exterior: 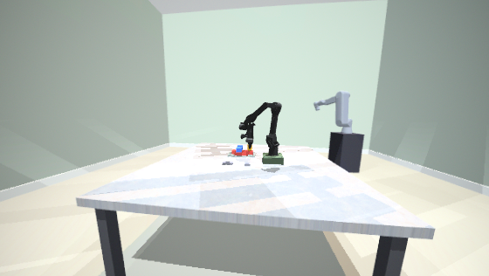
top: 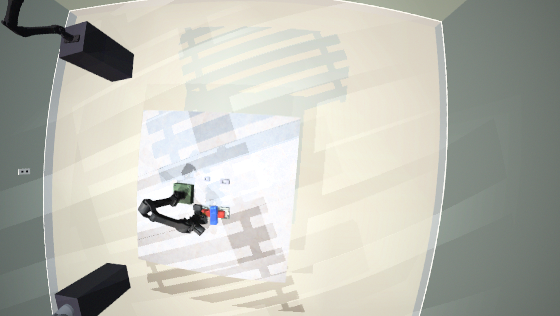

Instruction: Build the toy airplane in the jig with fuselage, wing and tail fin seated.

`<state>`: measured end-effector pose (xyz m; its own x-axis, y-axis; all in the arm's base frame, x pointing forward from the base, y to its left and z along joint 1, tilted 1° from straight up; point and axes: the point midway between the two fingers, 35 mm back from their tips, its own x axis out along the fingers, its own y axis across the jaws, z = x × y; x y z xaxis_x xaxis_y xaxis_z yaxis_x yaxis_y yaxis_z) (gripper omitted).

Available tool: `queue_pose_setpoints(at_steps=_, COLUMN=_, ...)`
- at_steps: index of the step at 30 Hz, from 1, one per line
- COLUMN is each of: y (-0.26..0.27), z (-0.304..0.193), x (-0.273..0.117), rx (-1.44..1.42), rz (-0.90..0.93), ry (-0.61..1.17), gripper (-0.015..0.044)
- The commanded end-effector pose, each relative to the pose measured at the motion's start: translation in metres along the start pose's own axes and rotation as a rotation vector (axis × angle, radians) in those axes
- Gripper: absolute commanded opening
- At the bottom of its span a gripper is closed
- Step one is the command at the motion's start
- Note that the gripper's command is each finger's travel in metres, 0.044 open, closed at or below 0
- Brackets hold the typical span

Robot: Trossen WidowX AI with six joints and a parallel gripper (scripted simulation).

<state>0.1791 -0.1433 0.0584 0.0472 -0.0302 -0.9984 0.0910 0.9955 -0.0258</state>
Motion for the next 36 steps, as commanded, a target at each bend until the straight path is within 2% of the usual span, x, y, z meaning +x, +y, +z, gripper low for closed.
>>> queue_pose_setpoints(at_steps=1, y=0.000, z=0.000, x=0.000, rx=0.000, rz=0.000, ry=0.000, gripper=0.0058)
queue_pose_setpoints(at_steps=2, y=0.000, z=0.000, x=0.000, rx=0.000, rz=0.000, ry=0.000, gripper=0.0052)
queue_pose_setpoints(at_steps=4, y=0.000, z=0.000, x=0.000, rx=0.000, rz=0.000, ry=0.000, gripper=0.0000)
queue_pose_setpoints(at_steps=7, y=0.000, z=0.000, x=0.000, rx=0.000, rz=0.000, ry=0.000, gripper=0.0000)
queue_pose_setpoints(at_steps=17, y=0.000, z=0.000, x=0.000, rx=0.000, rz=0.000, ry=0.000, gripper=0.0260)
queue_pose_setpoints(at_steps=27, y=0.000, z=0.000, x=-0.002, rx=0.002, rz=0.000, ry=-0.001, gripper=0.0260)
queue_pose_setpoints(at_steps=34, y=-0.002, z=0.002, x=-0.083, rx=0.007, rz=0.007, ry=0.001, gripper=0.0260)
queue_pose_setpoints(at_steps=36, y=-0.001, z=0.001, x=-0.091, rx=0.000, rz=0.009, ry=0.005, gripper=0.0260)
